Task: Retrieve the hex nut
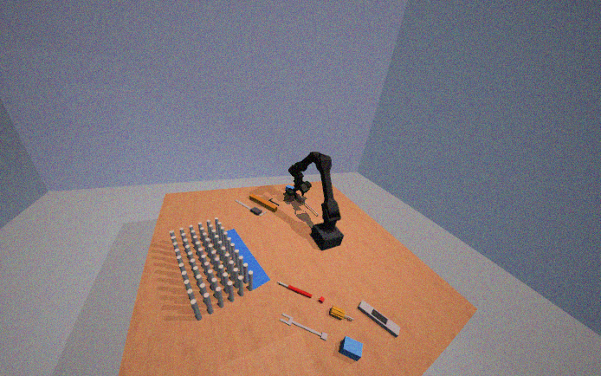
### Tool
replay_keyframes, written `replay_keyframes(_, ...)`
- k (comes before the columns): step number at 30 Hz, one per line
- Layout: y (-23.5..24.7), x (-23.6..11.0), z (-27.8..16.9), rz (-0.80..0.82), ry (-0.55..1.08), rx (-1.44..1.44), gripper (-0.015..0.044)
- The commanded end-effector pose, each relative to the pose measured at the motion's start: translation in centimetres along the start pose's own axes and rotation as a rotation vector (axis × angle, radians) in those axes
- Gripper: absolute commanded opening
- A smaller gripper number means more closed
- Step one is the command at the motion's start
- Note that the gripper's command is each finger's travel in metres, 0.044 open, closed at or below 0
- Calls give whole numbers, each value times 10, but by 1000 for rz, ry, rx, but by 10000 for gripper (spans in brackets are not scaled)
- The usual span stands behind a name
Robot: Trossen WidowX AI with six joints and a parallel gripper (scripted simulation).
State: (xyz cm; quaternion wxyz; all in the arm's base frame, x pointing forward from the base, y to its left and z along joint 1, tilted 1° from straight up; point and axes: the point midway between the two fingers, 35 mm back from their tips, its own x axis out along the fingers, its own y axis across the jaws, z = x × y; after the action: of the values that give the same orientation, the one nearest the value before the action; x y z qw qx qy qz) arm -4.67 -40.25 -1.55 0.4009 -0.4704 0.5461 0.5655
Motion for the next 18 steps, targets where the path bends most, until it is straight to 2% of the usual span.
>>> replay_keyframes(1, -2, 7, 5, 2, -18, -1, 280)
replay_keyframes(2, -2, 7, 5, 2, -18, -1, 280)
replay_keyframes(5, -2, 7, 5, 2, -18, -1, 201)
replay_keyframes(14, -2, 7, 5, 2, -18, -1, 141)
replay_keyframes(18, 4, -14, 2, 1, -14, -1, 36)
